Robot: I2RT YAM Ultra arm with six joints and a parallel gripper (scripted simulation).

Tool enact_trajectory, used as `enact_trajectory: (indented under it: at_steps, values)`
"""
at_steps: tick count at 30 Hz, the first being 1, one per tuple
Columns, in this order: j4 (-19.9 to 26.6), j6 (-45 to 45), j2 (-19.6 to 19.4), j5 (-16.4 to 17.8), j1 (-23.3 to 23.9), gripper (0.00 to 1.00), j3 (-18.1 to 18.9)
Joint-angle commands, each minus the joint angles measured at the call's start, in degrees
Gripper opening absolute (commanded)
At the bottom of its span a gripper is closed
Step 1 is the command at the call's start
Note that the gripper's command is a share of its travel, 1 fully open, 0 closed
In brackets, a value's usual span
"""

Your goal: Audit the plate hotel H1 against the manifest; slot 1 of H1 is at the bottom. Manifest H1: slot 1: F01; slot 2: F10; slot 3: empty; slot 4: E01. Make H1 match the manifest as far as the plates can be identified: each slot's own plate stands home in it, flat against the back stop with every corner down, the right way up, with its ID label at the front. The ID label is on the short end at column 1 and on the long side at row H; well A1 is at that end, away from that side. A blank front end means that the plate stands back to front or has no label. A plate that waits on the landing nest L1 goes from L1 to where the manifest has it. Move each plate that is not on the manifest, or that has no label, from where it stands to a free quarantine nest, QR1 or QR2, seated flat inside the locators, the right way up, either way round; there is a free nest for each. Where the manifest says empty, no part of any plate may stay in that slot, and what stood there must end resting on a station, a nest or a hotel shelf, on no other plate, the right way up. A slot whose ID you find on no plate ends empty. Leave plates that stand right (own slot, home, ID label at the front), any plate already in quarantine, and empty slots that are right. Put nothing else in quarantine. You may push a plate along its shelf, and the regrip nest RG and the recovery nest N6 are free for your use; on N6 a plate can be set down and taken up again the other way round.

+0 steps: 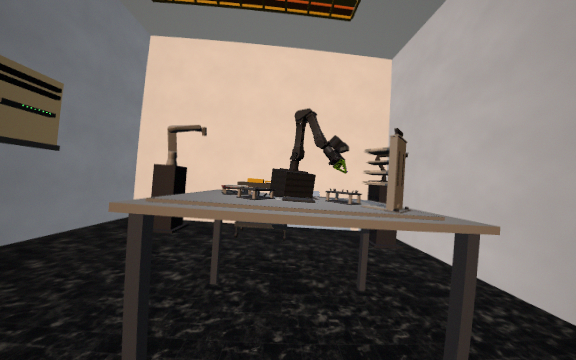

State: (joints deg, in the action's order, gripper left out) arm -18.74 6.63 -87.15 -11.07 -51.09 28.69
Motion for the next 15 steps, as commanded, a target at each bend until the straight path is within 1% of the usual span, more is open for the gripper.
enact_trajectory:
  at_steps: [1, 15]
  values:
    - [1.0, 0.1, 1.8, -0.2, 0.0, 0.00, 1.2]
    - [1.0, 0.1, 1.8, -0.2, 0.0, 0.00, 1.2]
